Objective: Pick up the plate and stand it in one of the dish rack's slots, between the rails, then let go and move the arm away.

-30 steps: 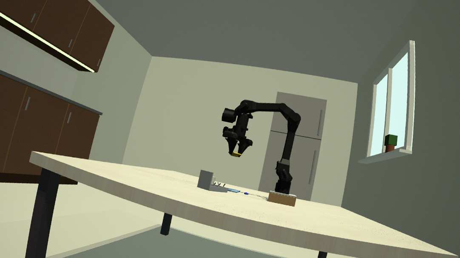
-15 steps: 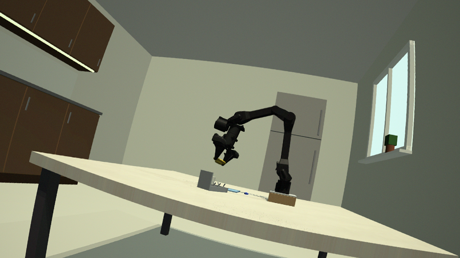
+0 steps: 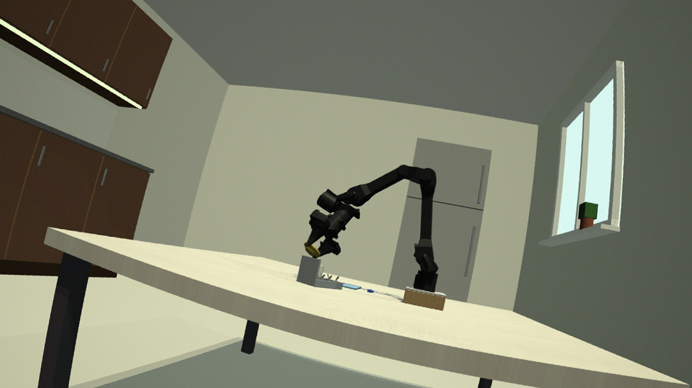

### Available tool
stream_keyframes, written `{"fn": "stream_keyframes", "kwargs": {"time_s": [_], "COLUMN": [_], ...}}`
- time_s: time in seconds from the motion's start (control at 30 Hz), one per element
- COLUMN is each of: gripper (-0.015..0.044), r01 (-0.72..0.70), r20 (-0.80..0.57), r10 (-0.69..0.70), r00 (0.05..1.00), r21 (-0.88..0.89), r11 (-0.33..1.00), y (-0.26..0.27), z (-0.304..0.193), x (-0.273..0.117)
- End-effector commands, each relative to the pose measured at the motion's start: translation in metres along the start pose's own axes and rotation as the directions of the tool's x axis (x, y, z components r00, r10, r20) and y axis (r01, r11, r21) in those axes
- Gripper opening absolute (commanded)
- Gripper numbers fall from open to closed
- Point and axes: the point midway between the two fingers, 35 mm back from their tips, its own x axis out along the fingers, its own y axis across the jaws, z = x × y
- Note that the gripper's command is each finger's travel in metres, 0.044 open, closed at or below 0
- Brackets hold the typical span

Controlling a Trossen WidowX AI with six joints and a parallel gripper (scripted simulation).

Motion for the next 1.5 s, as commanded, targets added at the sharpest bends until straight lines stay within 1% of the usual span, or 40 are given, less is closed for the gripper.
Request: {"fn": "stream_keyframes", "kwargs": {"time_s": [0.0,0.4,0.77,1.1,1.47], "gripper": [0.0,0.0,0.0,0.0,0.0], "r01": [-0.055,-0.225,-0.326,-0.359,-0.335], "r20": [0.025,0.129,0.201,0.243,0.254], "r10": [0.055,0.25,0.412,0.536,0.653], "r00": [0.998,0.96,0.889,0.809,0.713], "r21": [-0.029,-0.181,-0.356,-0.518,-0.695], "r11": [0.998,0.957,0.876,0.777,0.636], "y": [-0.004,-0.015,-0.026,-0.035,-0.044], "z": [0.004,0.016,0.016,0.006,-0.015], "x": [0.008,0.027,0.032,0.027,0.015]}}
